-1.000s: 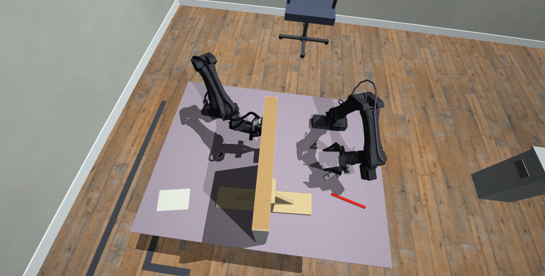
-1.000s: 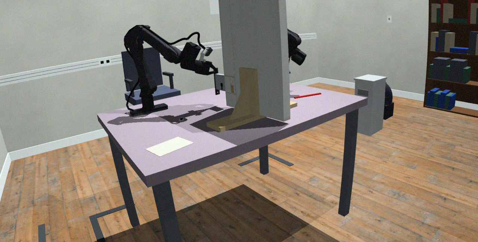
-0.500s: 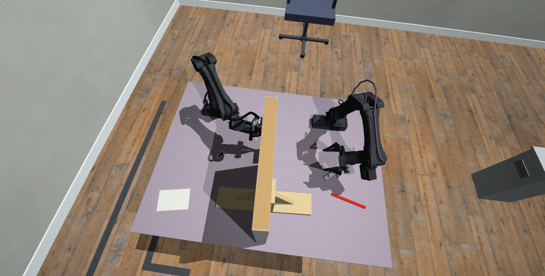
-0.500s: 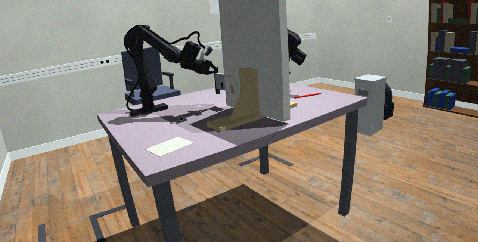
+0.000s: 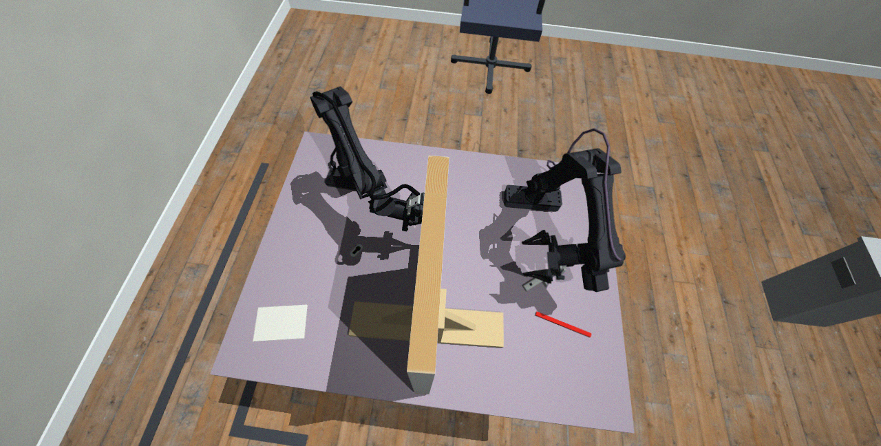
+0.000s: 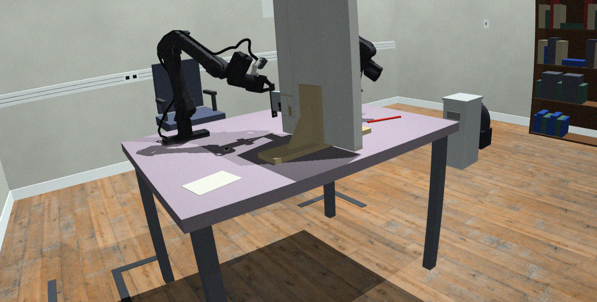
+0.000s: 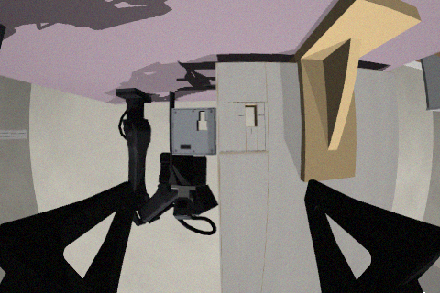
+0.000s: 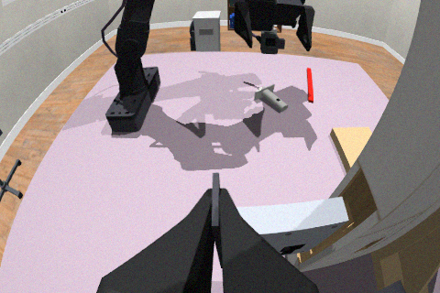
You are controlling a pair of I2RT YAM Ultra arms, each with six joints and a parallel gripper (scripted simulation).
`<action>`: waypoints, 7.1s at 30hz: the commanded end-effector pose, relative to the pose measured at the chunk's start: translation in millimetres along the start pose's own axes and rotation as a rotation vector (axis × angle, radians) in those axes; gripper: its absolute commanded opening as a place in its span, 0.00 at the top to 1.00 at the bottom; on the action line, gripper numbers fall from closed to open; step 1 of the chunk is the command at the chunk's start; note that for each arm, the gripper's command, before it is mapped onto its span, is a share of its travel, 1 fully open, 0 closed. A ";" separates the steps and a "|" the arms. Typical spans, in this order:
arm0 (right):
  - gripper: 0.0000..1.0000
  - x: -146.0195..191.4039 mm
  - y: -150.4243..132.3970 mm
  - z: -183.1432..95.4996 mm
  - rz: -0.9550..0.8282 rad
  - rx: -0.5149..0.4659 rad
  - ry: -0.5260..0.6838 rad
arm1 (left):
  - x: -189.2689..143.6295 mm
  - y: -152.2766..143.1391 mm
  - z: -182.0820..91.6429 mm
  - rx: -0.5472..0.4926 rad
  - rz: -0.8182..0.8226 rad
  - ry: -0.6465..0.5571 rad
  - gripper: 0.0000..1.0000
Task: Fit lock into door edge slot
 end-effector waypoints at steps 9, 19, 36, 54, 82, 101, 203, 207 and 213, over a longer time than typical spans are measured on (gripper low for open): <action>1.00 -11.2 37.1 -5.0 -0.109 -0.083 0.014 | -3.3 -4.6 -0.6 -0.003 0.026 -0.002 0.00; 1.00 -13.9 38.8 -5.3 -0.112 -0.085 0.011 | -3.3 -4.6 -0.6 -0.003 0.026 -0.002 0.00; 1.00 -20.8 41.2 -6.0 -0.117 -0.092 0.002 | -3.3 -4.6 -0.6 -0.003 0.026 -0.002 0.00; 1.00 -32.1 42.8 -5.6 -0.117 -0.091 0.002 | -3.3 -4.6 -0.6 -0.003 0.026 -0.002 0.00; 1.00 -50.1 45.9 -5.1 -0.118 -0.091 0.004 | -3.3 -4.6 -0.6 -0.003 0.026 -0.002 0.00; 1.00 -61.6 47.8 -5.2 -0.118 -0.091 0.003 | -3.3 -4.6 -0.6 -0.003 0.026 -0.002 0.00; 0.86 -50.3 80.4 -20.6 -0.069 -0.057 0.025 | -3.3 -4.6 -0.6 -0.003 0.026 -0.002 0.00; 0.86 -47.5 76.6 -18.4 -0.063 -0.052 0.025 | -3.3 -4.6 -0.6 -0.003 0.026 -0.002 0.00; 0.86 -38.4 73.3 -17.3 -0.058 -0.049 0.026 | -3.3 -4.6 -0.6 -0.003 0.026 -0.002 0.00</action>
Point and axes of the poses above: on each arm, the point where the finger pads meet when closed, its own z axis out along the fingers, its own x axis across the jaws, y = z × x, the point moved 2 cm from there along -z, back along the fingers, and after that the axes turned 10 degrees about z, right-handed, at the moved point
